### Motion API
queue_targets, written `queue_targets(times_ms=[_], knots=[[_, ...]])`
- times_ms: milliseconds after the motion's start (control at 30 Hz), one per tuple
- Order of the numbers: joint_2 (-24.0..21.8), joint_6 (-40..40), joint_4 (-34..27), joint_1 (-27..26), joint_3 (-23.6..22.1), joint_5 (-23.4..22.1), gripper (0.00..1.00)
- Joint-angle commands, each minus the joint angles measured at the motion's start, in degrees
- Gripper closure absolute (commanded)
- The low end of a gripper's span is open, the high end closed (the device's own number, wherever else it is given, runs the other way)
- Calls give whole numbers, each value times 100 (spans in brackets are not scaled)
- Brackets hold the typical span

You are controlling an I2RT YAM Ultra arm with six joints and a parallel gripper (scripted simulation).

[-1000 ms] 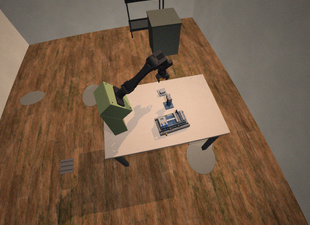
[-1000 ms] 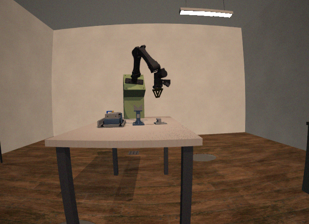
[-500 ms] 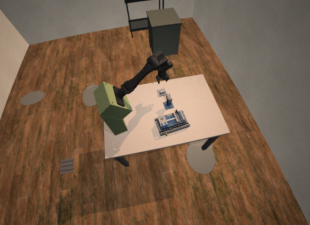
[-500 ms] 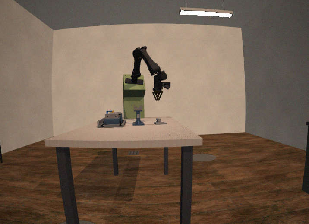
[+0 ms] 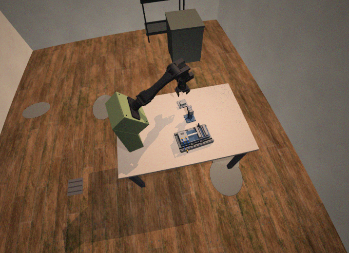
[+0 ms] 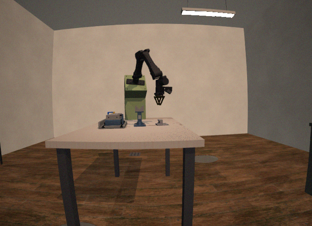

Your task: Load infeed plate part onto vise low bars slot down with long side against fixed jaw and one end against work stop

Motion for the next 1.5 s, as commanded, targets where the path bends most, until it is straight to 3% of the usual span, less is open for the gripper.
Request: queue_targets(times_ms=[0,1467], knots=[[111,-80,237,-73,197,-102,19],[1831,-352,1200,-495,1037,-453,19]])
